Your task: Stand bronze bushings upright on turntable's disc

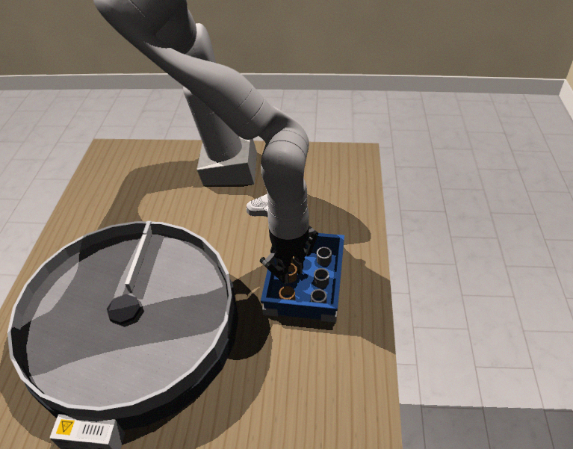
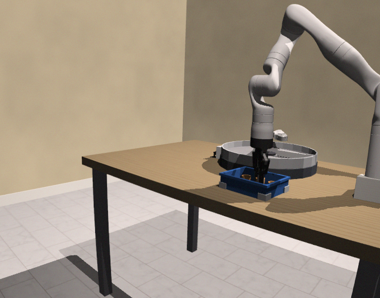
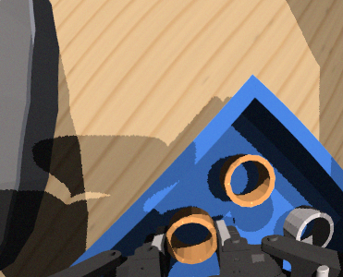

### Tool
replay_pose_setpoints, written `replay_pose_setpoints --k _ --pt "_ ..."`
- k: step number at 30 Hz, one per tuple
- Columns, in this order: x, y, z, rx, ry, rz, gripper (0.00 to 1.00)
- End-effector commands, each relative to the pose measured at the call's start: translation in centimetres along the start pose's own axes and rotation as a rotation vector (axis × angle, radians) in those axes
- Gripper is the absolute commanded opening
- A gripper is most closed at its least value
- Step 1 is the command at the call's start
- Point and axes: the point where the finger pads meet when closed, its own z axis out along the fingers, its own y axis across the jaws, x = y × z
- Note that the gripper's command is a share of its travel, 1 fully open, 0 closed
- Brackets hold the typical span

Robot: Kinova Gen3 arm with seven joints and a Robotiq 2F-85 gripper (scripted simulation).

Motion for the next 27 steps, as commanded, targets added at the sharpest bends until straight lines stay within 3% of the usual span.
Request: replay_pose_setpoints --k 1,5,18,27 --pt "-0.2 -0.1 -0.7 0.002 -0.007 0.002 0.0" --pt "-0.2 -0.1 -1.4 0.002 -0.007 0.002 0.0" --pt "-0.2 -0.1 -7.2 0.002 -0.007 0.002 0.0" --pt "-0.1 -0.1 -9.6 0.002 -0.007 0.002 0.0"
